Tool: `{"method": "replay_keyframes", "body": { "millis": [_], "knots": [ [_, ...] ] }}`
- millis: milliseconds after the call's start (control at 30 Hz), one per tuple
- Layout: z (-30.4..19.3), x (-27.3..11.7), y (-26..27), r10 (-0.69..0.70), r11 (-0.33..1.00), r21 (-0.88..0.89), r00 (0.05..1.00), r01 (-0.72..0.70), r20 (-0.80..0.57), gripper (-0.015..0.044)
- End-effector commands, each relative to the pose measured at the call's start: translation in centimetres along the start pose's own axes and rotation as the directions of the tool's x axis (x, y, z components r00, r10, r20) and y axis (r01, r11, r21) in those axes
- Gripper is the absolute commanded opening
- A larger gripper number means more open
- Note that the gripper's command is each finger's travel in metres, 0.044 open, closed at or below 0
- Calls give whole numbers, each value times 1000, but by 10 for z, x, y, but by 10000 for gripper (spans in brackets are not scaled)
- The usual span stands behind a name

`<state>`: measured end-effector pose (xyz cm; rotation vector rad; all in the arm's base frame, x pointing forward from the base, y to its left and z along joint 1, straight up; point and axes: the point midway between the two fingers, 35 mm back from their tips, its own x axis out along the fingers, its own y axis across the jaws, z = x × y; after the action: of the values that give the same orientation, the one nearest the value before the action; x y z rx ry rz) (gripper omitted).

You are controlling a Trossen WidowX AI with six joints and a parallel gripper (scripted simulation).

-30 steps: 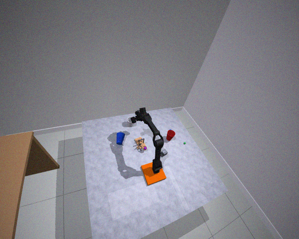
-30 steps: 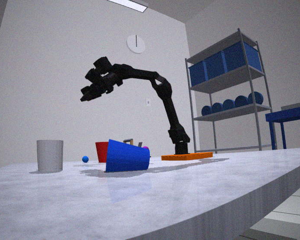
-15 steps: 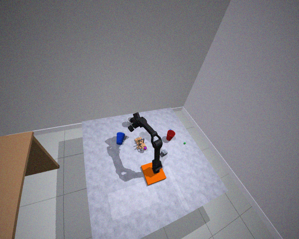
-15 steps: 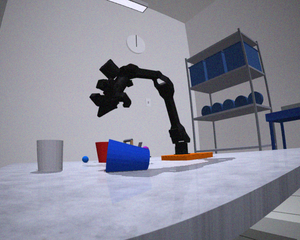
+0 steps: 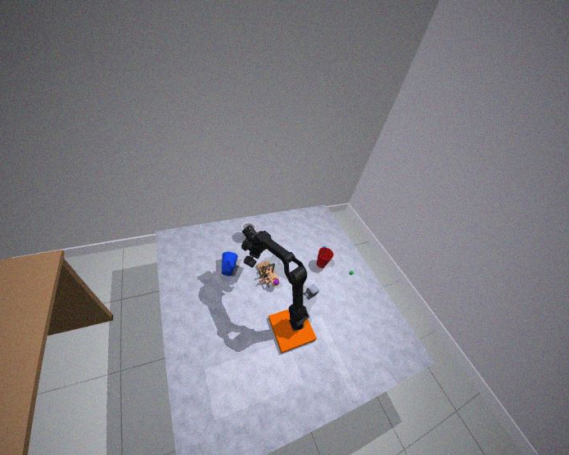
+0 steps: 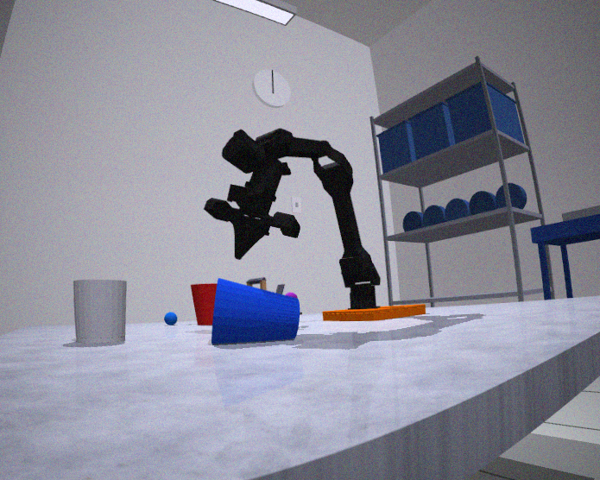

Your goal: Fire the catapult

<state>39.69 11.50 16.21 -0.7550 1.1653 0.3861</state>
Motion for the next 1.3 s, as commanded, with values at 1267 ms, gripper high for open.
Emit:
{"method": "replay_keyframes", "body": {
  "millis": [1267],
  "knots": [
    [-114, -30, 92, -306, 558, -775, 794, -297, -525, 0]
  ]
}}
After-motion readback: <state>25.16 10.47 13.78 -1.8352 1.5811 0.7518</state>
